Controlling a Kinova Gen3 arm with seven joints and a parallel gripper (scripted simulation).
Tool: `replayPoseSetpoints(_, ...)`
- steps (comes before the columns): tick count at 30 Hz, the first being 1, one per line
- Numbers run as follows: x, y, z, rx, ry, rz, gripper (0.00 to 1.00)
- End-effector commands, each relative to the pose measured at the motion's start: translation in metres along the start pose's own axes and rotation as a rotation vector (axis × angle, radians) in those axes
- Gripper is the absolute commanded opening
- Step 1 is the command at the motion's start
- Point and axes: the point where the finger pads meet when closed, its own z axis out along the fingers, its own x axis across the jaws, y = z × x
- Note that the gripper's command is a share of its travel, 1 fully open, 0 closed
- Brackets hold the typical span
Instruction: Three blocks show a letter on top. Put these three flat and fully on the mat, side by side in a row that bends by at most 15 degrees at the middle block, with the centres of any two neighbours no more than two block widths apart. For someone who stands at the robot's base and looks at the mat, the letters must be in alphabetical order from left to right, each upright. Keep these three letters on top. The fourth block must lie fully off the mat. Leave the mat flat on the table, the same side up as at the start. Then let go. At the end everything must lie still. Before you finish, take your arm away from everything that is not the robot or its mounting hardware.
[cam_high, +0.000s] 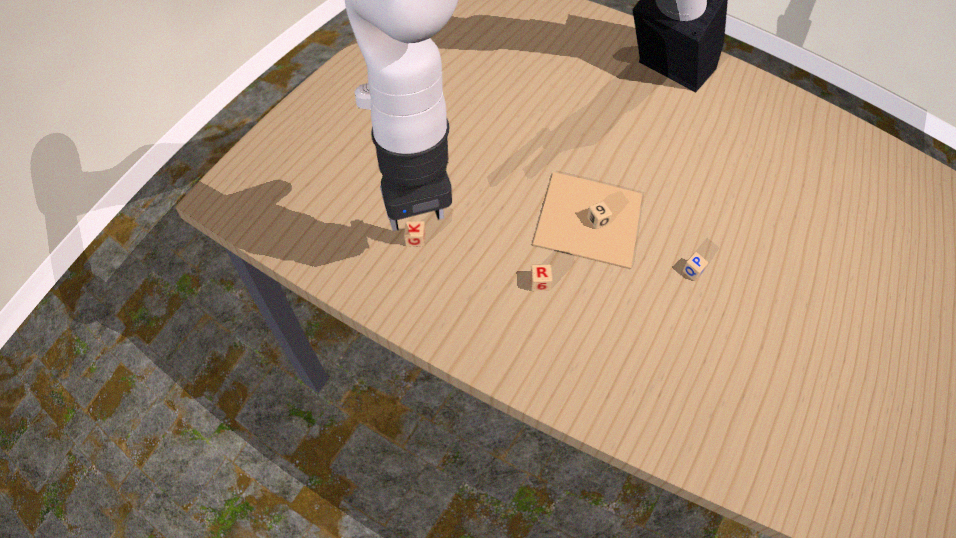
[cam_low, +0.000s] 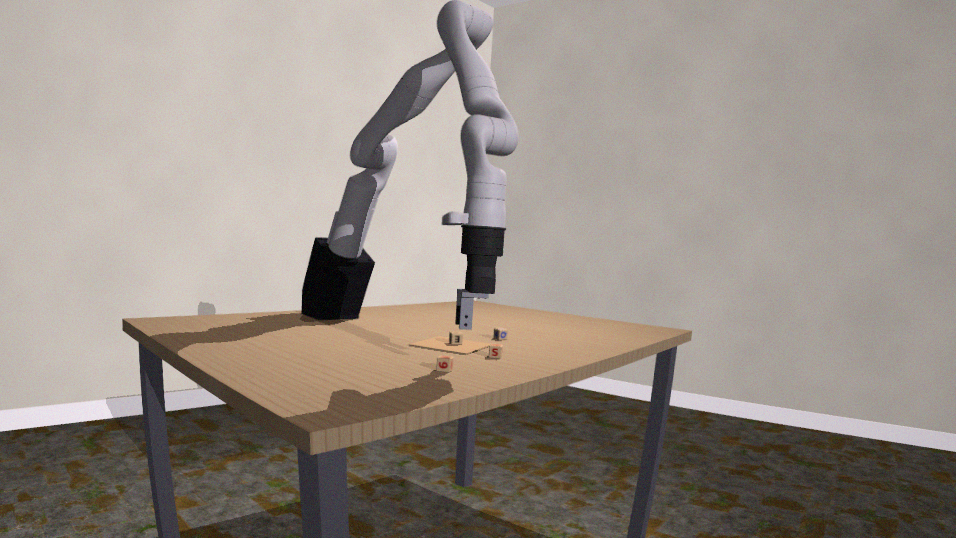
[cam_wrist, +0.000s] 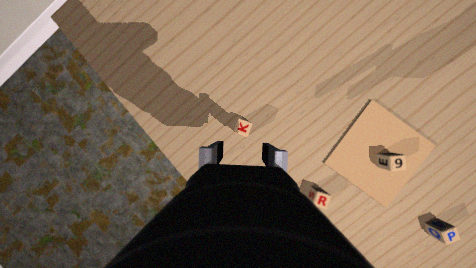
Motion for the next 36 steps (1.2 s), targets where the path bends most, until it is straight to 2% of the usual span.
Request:
replayPoseSetpoints(1,0.002,0.003,-0.003,0.002,-0.010,-0.002,1.00)
replayPoseSetpoints(6,0.021,0.008,-0.005,0.018,-0.012,-0.014,1.00)
replayPoseSetpoints(12,0.058,0.018,-0.012,0.040,-0.019,-0.039,1.00)
replayPoseSetpoints(14,0.058,0.018,-0.012,0.040,-0.019,-0.039,1.00)
replayPoseSetpoints(19,0.091,0.024,-0.019,0.046,-0.024,-0.046,1.00)
replayPoseSetpoints(22,0.099,0.026,-0.021,0.047,-0.025,-0.067,1.00)
replayPoseSetpoints(27,0.125,0.028,-0.028,0.047,-0.029,-0.081,1.00)
replayPoseSetpoints(31,0.125,0.028,-0.028,0.047,-0.029,-0.081,1.00)
replayPoseSetpoints(33,0.142,0.029,-0.033,0.044,-0.031,-0.090,1.00)
replayPoseSetpoints(35,0.143,0.028,-0.032,0.046,-0.030,-0.091,1.00)
replayPoseSetpoints(36,0.151,0.029,-0.035,0.041,-0.031,-0.094,1.00)
